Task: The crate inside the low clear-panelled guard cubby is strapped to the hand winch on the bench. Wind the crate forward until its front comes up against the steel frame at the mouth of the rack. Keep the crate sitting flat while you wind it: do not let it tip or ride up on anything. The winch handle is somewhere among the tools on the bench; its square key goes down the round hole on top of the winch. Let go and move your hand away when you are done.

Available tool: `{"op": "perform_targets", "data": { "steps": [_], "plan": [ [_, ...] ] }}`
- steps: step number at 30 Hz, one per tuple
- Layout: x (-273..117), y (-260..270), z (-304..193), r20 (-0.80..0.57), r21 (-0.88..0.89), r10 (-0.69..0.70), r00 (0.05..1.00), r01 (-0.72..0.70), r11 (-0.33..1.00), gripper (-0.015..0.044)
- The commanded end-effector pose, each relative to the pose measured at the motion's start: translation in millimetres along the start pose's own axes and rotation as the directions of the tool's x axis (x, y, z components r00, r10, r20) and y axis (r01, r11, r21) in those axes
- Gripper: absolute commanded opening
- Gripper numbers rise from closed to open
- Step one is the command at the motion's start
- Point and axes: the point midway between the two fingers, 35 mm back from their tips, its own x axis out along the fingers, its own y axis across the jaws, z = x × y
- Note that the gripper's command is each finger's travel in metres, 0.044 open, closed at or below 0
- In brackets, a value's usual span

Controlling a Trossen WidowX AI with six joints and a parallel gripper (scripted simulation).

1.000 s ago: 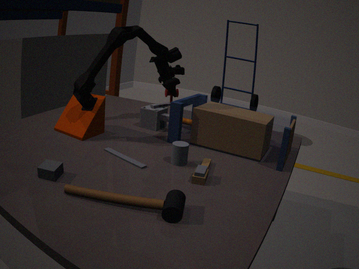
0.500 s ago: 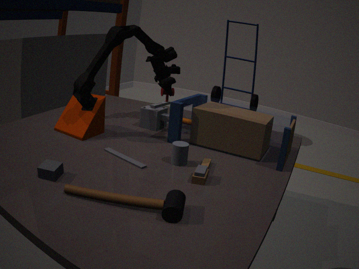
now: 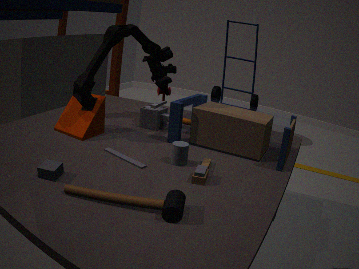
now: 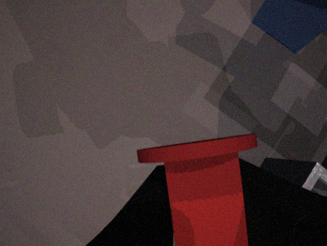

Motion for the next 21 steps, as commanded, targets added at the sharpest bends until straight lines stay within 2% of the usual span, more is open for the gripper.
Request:
{"op": "perform_targets", "data": {
  "steps": [1, 21],
  "plan": [
    [-3.7, 9.4, -15.0, -0.023, -0.019, 0.013, 1.000, -0.014, 1.000, 0.0000],
    [-15.0, 18.8, -38.3, -0.025, -0.020, 0.015, 1.000, -0.015, 1.000, 0.0000]
  ]
}}
